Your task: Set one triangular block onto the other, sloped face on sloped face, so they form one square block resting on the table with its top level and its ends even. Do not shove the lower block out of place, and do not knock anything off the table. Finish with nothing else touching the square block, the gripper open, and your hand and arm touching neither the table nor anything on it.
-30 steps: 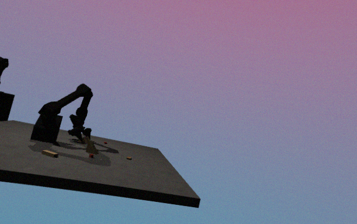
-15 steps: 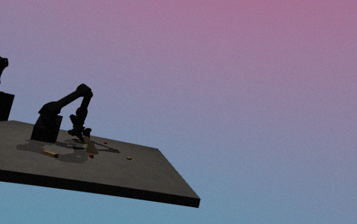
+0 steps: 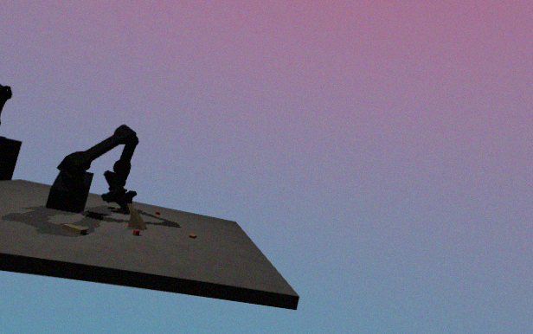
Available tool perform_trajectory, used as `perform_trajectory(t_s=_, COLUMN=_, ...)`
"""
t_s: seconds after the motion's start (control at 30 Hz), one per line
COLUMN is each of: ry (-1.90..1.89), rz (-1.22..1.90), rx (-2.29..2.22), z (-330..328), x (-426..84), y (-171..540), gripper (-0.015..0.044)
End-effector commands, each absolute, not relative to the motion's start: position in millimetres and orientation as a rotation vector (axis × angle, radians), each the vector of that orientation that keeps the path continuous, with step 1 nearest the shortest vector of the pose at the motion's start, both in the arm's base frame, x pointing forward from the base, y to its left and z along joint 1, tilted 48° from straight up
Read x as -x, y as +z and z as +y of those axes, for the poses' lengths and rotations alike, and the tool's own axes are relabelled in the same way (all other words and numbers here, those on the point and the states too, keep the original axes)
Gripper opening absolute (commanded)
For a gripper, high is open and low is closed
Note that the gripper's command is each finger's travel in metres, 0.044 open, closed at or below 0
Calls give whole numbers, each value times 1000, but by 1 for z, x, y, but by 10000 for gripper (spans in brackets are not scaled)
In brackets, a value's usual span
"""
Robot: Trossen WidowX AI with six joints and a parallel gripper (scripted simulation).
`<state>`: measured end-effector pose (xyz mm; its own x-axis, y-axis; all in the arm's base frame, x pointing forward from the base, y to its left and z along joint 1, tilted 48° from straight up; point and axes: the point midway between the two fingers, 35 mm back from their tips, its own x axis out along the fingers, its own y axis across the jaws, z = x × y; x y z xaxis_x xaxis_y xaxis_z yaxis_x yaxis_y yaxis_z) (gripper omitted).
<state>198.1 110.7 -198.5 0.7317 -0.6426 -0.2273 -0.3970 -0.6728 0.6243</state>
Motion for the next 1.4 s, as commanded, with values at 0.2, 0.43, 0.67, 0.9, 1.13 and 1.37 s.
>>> perform_trajectory(t_s=0.2, ry=-596, rz=-783, rx=-2382, z=129, x=-197, y=-185, gripper=0)
perform_trajectory(t_s=0.43, ry=-599, rz=-781, rx=-2383, z=153, x=-193, y=-164, gripper=0)
perform_trajectory(t_s=0.67, ry=-597, rz=-783, rx=-2382, z=176, x=-188, y=-140, gripper=0)
perform_trajectory(t_s=0.9, ry=-595, rz=-784, rx=-2382, z=184, x=-185, y=-131, gripper=0)
perform_trajectory(t_s=1.13, ry=-762, rz=-877, rx=-2316, z=177, x=-189, y=-132, gripper=0)
perform_trajectory(t_s=1.37, ry=-1044, rz=-983, rx=-2218, z=174, x=-195, y=-129, gripper=0)
